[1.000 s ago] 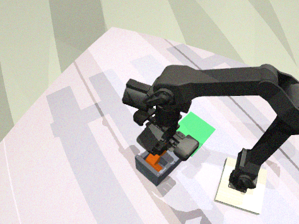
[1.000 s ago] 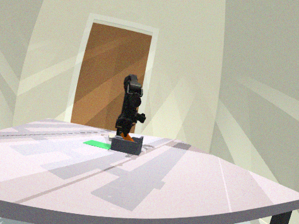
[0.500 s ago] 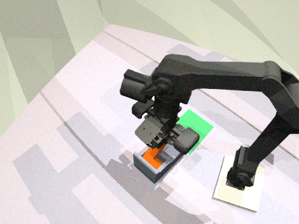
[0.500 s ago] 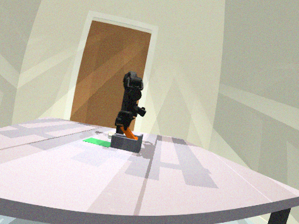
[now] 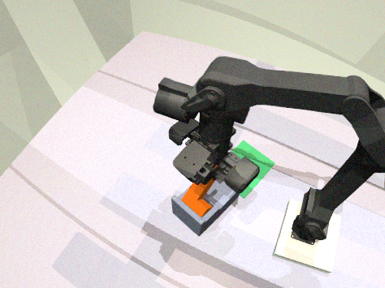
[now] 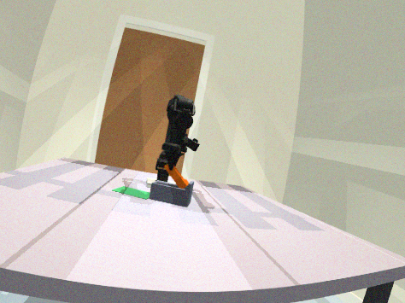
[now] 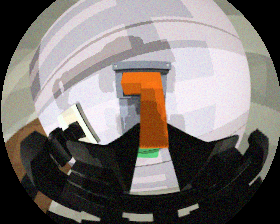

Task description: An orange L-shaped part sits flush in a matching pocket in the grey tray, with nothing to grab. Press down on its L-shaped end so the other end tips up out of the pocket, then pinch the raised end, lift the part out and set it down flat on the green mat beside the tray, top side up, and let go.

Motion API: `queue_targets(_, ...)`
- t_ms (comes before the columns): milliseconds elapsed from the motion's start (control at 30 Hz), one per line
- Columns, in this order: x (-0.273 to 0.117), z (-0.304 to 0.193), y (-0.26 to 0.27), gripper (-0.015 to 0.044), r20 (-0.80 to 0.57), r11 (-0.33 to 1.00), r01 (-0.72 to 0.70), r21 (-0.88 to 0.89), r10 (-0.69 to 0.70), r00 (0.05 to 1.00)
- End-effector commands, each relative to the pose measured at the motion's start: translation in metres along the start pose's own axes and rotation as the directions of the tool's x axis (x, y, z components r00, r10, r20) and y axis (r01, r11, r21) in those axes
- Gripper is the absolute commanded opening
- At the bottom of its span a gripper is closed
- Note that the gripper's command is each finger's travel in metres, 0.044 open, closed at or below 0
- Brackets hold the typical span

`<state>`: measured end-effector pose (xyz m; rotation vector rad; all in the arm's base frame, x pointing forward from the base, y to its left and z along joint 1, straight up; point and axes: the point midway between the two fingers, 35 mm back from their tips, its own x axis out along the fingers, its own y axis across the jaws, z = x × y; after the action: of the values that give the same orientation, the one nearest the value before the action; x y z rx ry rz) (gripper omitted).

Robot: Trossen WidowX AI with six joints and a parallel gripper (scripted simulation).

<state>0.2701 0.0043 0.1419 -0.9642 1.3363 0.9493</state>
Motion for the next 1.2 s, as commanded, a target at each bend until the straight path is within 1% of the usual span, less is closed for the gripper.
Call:
queue_targets(0,-0.010,0.001,0.000,0.0000,0.006,1.000,0.006,-0.004,-0.006,1.000)
queue_targets(433,-0.031,0.000,0.000,0.0000,0.006,1.000,0.006,-0.004,-0.006,1.000)
queue_targets(733,-0.034,0.000,0.000,0.0000,0.006,1.000,0.006,-0.004,-0.006,1.000)
queue_targets(1167,-0.029,-0.045,0.002,0.0000,0.002,1.000,0.006,-0.004,-0.006,1.000)
